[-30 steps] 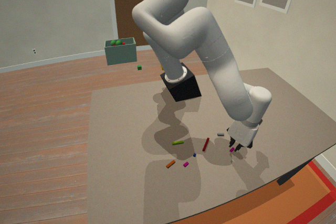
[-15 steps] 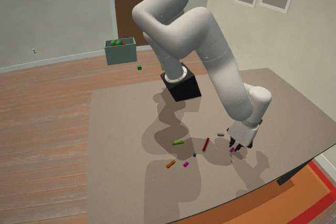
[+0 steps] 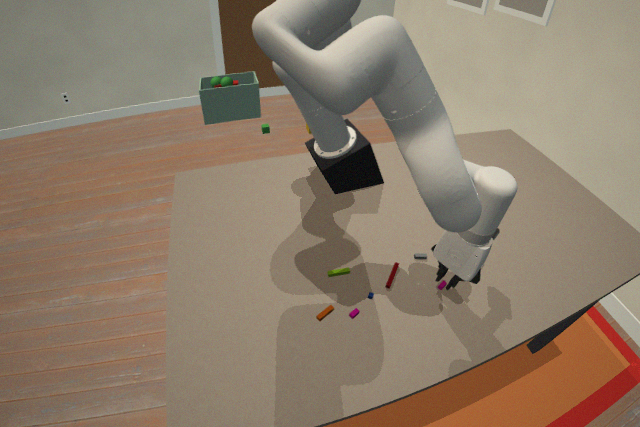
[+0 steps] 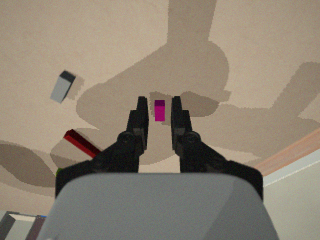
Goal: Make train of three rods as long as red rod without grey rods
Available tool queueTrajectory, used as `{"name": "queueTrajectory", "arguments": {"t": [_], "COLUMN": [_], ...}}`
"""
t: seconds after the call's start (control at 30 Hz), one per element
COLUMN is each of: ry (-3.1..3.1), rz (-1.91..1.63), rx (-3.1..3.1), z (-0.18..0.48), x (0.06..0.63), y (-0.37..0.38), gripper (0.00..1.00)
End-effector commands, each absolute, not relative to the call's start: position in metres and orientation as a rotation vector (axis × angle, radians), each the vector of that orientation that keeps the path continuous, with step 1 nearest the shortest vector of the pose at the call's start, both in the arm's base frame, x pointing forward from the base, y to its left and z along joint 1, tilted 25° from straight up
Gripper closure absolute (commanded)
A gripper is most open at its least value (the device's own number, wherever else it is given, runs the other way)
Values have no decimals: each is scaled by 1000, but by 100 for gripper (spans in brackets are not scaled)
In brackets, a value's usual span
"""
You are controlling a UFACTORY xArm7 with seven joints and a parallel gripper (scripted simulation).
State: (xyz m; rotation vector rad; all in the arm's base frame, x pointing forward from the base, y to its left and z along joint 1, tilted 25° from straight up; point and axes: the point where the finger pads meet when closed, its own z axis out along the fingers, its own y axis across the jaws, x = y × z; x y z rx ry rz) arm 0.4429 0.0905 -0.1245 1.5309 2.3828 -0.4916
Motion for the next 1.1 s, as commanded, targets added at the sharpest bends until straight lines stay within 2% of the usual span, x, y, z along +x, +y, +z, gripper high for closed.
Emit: {"name": "queueTrajectory", "arguments": {"t": [0.0,1.07], "ry": [2383,2383], "rz": [-486,-486], "rx": [1529,1529], "z": [-127,-133], "x": [444,445], "y": [91,88], "gripper": [76,76]}}
